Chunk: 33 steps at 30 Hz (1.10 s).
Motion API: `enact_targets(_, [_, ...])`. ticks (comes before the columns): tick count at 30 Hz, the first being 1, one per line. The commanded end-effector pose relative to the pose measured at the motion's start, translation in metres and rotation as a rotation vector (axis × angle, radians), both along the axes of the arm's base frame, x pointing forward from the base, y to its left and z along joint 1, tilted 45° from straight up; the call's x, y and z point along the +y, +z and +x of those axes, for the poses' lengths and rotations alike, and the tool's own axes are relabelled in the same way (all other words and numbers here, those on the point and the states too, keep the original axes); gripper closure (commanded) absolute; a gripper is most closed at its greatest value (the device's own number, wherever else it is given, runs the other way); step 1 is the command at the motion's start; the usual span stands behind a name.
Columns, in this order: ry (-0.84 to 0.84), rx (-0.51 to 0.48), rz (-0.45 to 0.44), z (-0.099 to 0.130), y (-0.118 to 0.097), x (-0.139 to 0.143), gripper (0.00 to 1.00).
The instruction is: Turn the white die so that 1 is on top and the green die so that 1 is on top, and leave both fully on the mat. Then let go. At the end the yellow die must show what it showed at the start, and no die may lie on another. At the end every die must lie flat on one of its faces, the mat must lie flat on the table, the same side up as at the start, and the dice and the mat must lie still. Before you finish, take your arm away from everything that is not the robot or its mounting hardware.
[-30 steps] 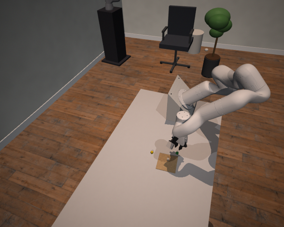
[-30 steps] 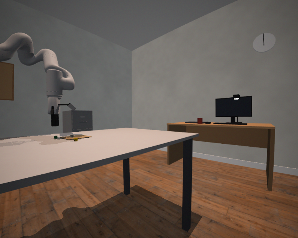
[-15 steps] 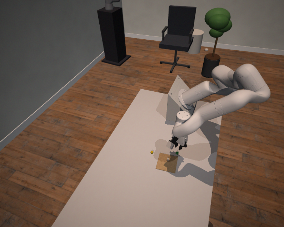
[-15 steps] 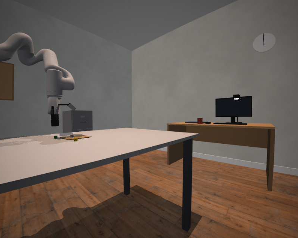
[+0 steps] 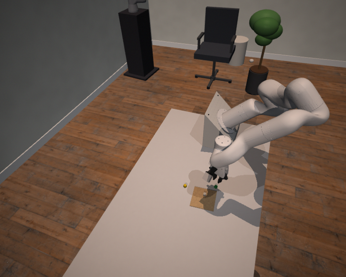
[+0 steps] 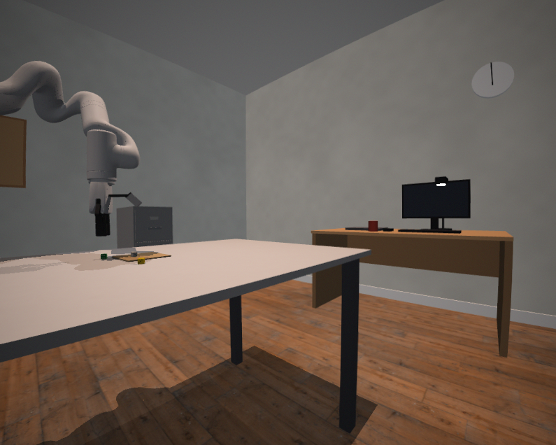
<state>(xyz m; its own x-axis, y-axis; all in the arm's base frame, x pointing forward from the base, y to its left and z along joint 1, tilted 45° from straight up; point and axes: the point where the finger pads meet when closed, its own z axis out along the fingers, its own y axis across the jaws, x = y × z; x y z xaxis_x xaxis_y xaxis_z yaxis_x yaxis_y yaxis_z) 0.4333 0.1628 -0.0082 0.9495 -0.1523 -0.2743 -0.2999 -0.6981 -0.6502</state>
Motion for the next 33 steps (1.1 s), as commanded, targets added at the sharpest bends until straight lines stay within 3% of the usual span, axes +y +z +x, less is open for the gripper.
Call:
enact_targets(1, [0.001,0.000,0.000,0.001,-0.001,0.001,0.69])
enact_targets(33, [0.005,0.004,-0.001,-0.003,-0.028,0.025,0.69])
